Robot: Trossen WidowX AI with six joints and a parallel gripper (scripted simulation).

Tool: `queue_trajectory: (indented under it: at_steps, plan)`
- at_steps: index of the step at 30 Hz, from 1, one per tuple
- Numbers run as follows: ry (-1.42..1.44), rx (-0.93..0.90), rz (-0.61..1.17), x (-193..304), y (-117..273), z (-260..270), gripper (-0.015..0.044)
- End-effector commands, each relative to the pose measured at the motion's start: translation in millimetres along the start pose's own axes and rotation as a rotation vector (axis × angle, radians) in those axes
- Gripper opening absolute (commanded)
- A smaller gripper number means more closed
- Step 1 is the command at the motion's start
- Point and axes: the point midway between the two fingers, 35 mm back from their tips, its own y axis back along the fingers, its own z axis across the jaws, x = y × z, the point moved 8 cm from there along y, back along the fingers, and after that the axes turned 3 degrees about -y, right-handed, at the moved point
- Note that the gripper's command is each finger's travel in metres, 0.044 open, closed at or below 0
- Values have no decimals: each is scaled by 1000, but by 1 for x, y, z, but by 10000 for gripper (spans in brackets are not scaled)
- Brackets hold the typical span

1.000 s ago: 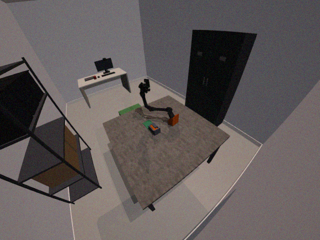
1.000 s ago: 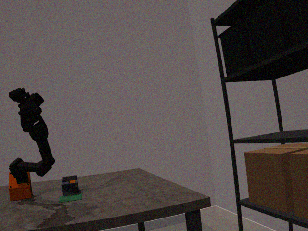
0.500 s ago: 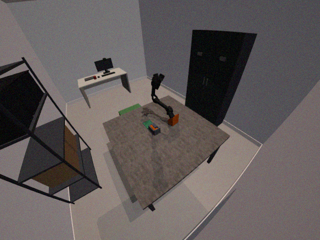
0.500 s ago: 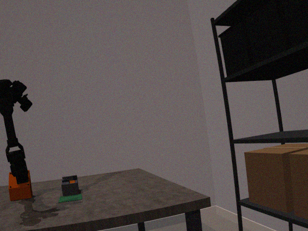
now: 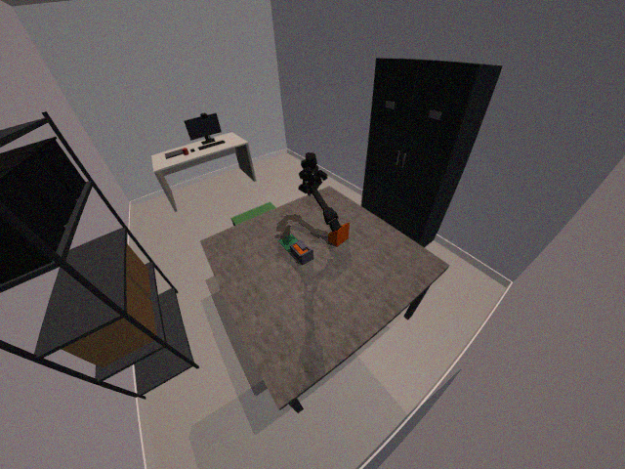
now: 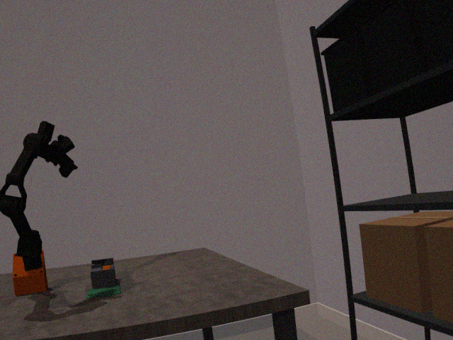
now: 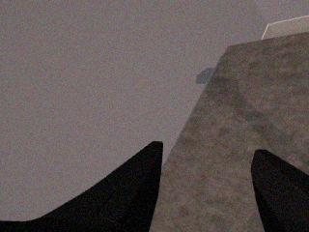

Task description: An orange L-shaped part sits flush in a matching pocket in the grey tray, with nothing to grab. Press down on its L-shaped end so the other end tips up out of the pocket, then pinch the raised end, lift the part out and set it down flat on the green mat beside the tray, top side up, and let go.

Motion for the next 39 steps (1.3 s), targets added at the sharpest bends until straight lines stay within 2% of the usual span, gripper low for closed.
queue_trajectory:
  at_steps: [1, 4, 8, 15, 22, 29, 39]
  plan:
    - [25, 157, 75, 4, -44, -14, 180]
    - [13, 361, 199, 12, -100, -38, 180]
    - [-10, 579, 360, 28, -156, -78, 180]
    - [-63, 933, 725, 83, -229, -174, 180]
    - [-70, 967, 773, 95, -237, -191, 180]
    - [-69, 970, 771, 135, -257, -237, 180]
    - [-69, 971, 771, 140, -260, -243, 180]
